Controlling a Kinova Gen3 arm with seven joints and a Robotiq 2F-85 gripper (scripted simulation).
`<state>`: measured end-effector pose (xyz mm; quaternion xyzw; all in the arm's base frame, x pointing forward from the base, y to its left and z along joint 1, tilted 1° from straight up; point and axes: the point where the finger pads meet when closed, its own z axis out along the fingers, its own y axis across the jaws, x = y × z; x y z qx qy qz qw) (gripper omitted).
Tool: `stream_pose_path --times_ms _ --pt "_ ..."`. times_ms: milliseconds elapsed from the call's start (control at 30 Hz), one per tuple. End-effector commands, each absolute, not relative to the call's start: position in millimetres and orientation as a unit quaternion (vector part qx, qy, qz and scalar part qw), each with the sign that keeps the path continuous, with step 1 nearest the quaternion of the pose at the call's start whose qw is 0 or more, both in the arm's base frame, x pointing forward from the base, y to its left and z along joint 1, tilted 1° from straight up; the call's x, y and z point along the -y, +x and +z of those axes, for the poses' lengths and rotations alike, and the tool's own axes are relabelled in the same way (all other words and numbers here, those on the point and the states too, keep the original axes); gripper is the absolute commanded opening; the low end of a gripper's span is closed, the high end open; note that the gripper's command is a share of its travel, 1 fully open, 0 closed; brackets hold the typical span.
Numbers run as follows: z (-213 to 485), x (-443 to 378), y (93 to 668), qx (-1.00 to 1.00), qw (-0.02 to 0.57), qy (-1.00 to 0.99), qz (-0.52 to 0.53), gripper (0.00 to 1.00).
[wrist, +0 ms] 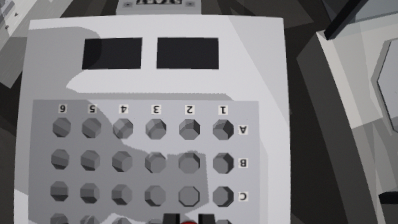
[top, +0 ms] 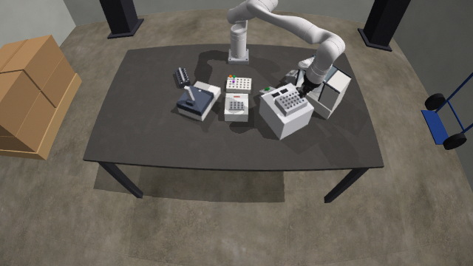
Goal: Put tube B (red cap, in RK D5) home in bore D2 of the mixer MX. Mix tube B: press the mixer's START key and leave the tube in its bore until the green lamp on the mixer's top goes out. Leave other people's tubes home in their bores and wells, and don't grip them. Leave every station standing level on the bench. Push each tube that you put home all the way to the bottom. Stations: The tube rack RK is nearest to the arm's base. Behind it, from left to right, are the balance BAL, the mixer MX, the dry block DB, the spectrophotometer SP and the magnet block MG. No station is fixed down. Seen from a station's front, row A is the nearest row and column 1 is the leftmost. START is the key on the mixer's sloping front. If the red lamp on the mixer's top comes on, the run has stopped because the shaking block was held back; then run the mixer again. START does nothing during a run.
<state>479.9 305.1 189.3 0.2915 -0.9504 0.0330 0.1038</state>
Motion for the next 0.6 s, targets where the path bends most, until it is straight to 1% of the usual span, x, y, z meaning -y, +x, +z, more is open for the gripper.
stream_pose_path --times_ms 0,567 --pt "189.7 -305.3 480.1 0.950 0.103 0.291 0.033 0.10" --pt "185.7 -305.3 480.1 0.950 0.103 0.291 0.033 0.10"
